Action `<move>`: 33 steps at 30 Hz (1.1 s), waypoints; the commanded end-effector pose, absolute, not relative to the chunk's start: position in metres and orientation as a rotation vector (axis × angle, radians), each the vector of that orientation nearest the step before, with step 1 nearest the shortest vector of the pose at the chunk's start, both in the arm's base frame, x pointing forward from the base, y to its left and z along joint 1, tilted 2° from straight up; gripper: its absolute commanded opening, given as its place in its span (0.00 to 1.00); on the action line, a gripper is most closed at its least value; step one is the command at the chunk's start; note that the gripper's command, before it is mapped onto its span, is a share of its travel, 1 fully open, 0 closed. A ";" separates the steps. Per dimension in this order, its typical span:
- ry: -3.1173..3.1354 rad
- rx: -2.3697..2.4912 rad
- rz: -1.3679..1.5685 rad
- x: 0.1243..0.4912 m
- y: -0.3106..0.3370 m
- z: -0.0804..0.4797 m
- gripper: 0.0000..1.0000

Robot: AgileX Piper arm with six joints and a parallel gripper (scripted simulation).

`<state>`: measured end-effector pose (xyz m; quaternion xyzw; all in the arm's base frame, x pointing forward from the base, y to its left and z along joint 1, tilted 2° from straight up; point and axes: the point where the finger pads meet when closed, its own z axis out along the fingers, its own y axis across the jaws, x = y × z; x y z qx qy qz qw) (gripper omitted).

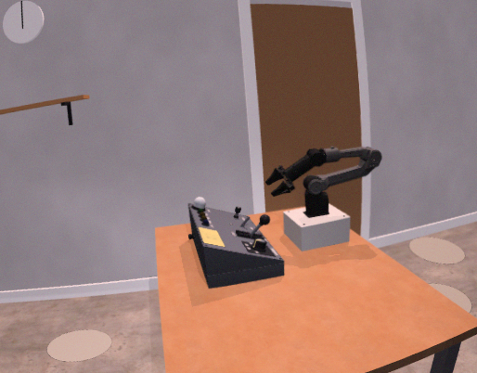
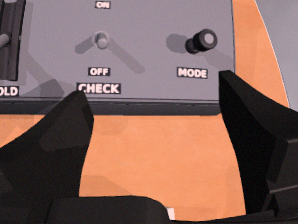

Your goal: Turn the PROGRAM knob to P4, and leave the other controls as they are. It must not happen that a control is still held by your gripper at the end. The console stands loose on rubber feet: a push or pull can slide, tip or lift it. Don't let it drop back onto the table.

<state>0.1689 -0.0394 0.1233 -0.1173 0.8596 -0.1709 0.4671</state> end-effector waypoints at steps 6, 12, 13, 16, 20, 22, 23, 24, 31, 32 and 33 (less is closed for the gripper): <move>2.108 -0.286 -0.420 0.169 -0.040 0.124 1.00; 2.109 -0.288 -0.419 0.169 -0.039 0.124 1.00; 2.109 -0.288 -0.419 0.169 -0.039 0.124 1.00; 2.109 -0.288 -0.419 0.169 -0.039 0.124 1.00; 2.109 -0.288 -0.419 0.168 -0.039 0.127 1.00; 2.109 -0.288 -0.419 0.167 -0.039 0.129 1.00; 2.109 -0.288 -0.419 0.166 -0.039 0.130 1.00; 2.109 -0.288 -0.419 0.166 -0.039 0.132 1.00; 2.109 -0.288 -0.419 0.162 -0.040 0.142 1.00; 2.109 -0.288 -0.419 0.161 -0.040 0.144 1.00; 2.109 -0.288 -0.419 0.160 -0.040 0.147 1.00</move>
